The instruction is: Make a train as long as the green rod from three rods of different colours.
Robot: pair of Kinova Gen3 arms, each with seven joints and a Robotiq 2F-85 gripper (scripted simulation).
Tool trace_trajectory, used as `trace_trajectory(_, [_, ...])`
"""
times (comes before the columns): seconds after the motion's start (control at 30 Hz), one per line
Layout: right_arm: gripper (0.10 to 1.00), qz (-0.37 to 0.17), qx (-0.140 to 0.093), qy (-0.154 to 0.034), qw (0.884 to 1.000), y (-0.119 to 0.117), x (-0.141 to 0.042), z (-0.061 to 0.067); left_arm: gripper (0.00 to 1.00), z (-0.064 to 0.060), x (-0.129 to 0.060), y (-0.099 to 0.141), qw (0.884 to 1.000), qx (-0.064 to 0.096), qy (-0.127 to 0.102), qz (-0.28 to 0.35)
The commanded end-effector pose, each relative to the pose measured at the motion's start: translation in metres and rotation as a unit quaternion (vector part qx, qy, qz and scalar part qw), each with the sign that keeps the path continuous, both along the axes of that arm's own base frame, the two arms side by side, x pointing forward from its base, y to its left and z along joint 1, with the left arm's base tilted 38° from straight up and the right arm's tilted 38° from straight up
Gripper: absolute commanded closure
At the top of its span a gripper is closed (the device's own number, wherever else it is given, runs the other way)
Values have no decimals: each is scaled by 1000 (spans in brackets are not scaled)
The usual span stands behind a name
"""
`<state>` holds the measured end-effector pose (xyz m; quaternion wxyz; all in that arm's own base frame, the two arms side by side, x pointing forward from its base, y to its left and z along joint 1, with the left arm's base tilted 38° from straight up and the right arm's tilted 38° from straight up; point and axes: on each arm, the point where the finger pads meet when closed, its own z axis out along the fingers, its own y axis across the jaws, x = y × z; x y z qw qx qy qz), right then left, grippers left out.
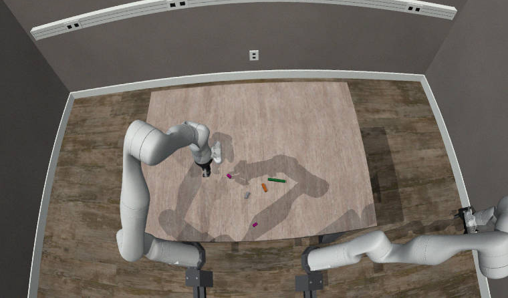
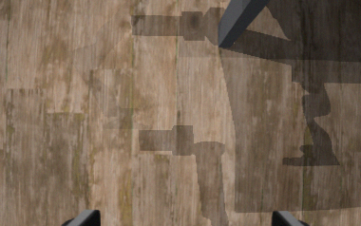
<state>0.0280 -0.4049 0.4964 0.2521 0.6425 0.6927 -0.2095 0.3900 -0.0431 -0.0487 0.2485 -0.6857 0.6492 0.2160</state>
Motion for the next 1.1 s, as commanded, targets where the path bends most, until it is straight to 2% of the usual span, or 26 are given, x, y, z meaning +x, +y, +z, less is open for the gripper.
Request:
trace_trajectory(0.0, [99, 0, -1, 0, 1000, 0, 0, 1, 861, 0, 0, -1, 1000, -1, -1, -1])
trace_trajectory(0.4, [99, 0, -1, 0, 1000, 0, 0, 1, 861, -1, 0, -3, 1000, 0, -3, 2])
trace_trajectory(0.57, [99, 0, -1, 0, 1000, 0, 0, 1, 861, -8, -1, -14, 1000, 0, -17, 18])
trace_trajectory(0.73, [99, 0, -1, 0, 1000, 0, 0, 1, 861, -24, -4, -39, 998, 0, -45, 50])
trace_trajectory(0.9, [99, 0, -1, 0, 1000, 0, 0, 1, 861, -48, -14, -75, 992, -2, -85, 96])
trace_trajectory(0.97, [99, 0, -1, 0, 1000, 0, 0, 1, 861, -48, -14, -75, 992, -2, -85, 96])
trace_trajectory(1.07, [99, 0, -1, 0, 1000, 0, 0, 1, 861, -66, -25, -100, 986, -4, -111, 127])
